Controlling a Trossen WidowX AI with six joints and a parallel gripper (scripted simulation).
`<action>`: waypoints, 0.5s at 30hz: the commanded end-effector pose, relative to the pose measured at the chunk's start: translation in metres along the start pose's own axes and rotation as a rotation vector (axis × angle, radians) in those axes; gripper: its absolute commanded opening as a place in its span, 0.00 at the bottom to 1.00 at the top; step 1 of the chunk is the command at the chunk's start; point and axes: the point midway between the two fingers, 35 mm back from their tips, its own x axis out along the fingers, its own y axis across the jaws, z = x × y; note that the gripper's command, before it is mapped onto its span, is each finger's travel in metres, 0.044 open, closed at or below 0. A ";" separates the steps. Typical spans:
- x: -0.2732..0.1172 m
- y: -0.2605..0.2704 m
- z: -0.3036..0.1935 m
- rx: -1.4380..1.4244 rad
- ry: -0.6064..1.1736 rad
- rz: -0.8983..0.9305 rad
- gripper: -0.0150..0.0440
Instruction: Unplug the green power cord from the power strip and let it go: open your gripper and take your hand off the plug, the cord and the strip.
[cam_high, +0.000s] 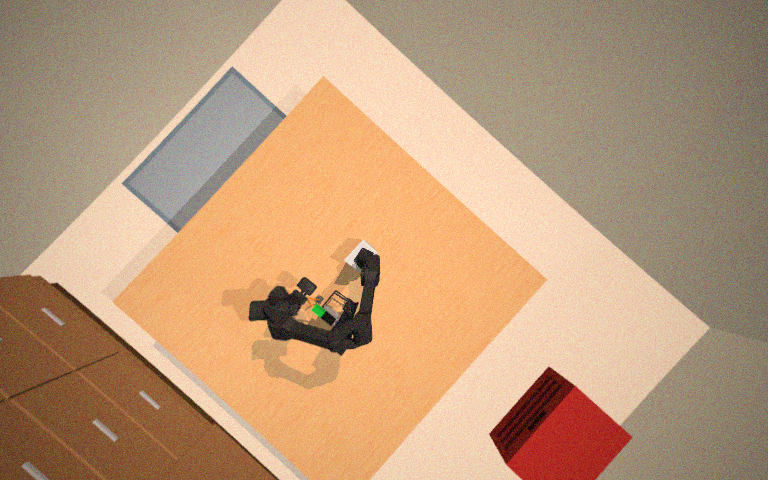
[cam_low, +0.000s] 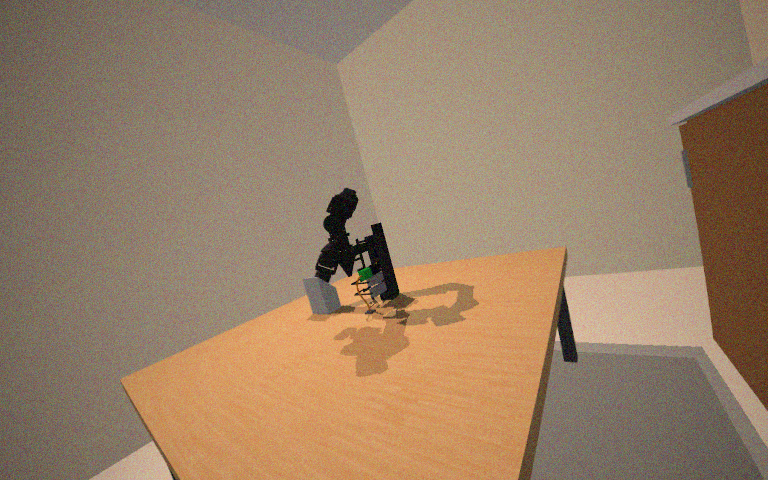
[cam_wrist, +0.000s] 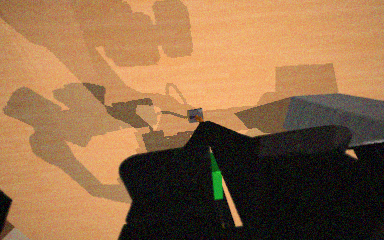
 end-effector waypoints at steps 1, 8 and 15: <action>0.000 0.000 0.001 -0.003 -0.004 -0.002 0.25; -0.001 0.000 0.001 -0.003 -0.004 -0.002 0.25; -0.001 0.001 0.001 -0.003 -0.004 -0.002 0.25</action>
